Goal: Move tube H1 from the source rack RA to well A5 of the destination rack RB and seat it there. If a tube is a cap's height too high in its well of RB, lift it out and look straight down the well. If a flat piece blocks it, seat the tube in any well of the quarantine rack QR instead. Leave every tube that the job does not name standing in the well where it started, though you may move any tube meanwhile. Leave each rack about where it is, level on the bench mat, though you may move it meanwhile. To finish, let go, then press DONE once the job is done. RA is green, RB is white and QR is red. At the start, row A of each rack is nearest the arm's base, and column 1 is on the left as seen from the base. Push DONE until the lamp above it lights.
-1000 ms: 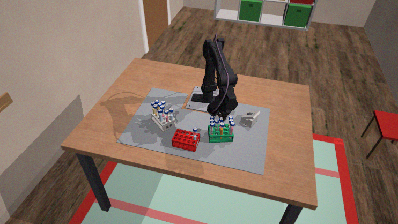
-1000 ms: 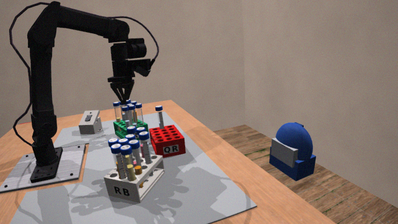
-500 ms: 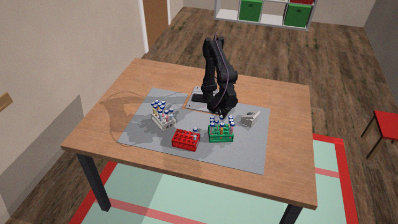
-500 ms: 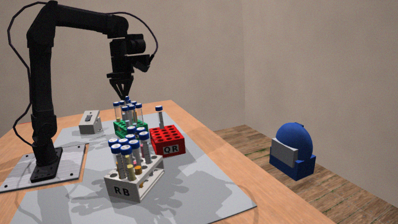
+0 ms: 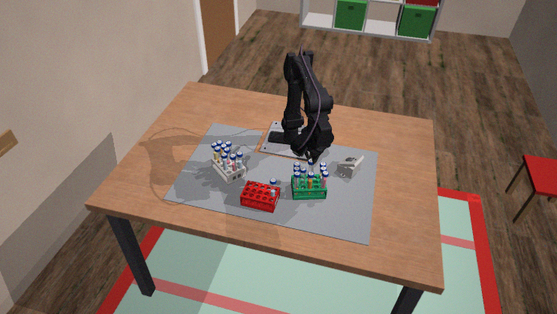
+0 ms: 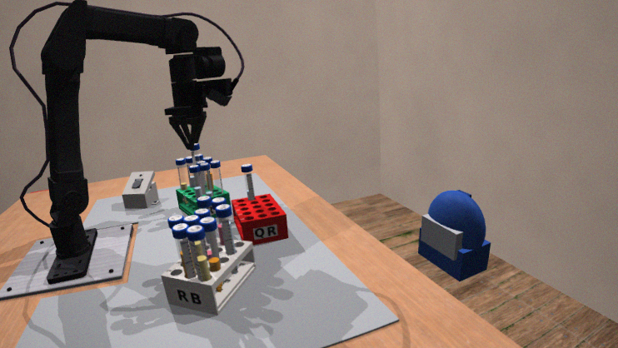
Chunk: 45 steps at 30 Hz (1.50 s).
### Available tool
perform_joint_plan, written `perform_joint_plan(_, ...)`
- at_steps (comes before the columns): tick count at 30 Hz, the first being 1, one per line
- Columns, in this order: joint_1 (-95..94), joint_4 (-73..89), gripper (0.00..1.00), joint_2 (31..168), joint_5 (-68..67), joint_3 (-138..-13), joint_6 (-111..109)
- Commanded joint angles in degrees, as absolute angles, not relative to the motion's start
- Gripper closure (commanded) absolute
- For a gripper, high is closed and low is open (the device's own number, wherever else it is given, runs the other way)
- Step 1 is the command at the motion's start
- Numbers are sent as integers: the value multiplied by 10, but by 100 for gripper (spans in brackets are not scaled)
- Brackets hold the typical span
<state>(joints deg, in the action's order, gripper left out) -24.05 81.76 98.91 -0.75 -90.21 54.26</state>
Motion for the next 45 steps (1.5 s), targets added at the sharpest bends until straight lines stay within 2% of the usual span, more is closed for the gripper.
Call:
perform_joint_plan(1, -241, 841, 100, 970, -13, -926, 541)
perform_joint_plan(13, -232, 865, 100, 977, -13, -953, 536)
perform_joint_plan(45, -264, 863, 100, 881, -12, -832, 563)
